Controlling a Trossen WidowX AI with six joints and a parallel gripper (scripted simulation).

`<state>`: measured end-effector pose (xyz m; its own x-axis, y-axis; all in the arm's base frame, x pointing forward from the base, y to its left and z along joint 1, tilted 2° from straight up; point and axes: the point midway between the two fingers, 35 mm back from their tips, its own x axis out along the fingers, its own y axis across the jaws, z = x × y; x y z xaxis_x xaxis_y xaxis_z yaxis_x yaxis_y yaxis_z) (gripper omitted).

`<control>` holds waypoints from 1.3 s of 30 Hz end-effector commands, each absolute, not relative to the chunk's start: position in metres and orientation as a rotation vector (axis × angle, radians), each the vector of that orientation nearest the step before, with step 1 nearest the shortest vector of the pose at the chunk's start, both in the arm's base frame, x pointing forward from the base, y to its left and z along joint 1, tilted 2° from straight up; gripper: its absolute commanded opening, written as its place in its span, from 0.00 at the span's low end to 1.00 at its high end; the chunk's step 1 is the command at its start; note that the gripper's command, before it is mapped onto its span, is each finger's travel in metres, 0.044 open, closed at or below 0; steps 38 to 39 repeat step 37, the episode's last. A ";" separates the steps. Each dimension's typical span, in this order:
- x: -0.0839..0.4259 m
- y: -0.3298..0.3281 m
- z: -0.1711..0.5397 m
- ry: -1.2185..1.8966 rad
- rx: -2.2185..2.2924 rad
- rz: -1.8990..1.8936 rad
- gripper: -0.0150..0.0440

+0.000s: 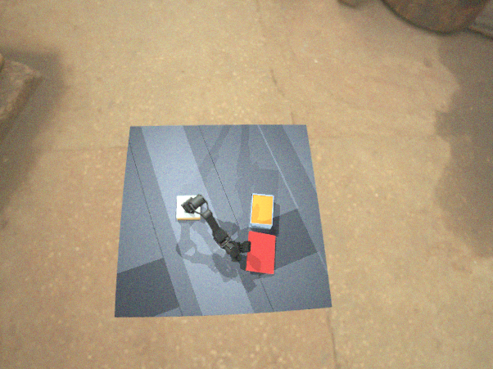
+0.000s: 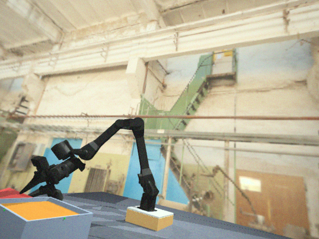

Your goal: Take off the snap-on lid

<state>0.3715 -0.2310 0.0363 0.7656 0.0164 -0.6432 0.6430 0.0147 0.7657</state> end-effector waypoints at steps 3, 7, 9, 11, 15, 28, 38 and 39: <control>0.371 -0.232 0.037 0.566 1.489 -0.536 0.61; 0.371 -0.232 0.037 0.566 1.489 -0.536 0.72; 0.369 -0.232 0.037 0.566 1.489 -0.537 0.81; 0.365 -0.232 0.037 0.566 1.489 -0.537 0.90; 0.357 -0.232 0.037 0.567 1.489 -0.538 1.00; 0.330 -0.233 0.037 0.569 1.488 -0.540 1.00; 0.312 -0.233 0.036 0.570 1.488 -0.541 1.00; 0.312 -0.233 0.036 0.570 1.488 -0.541 1.00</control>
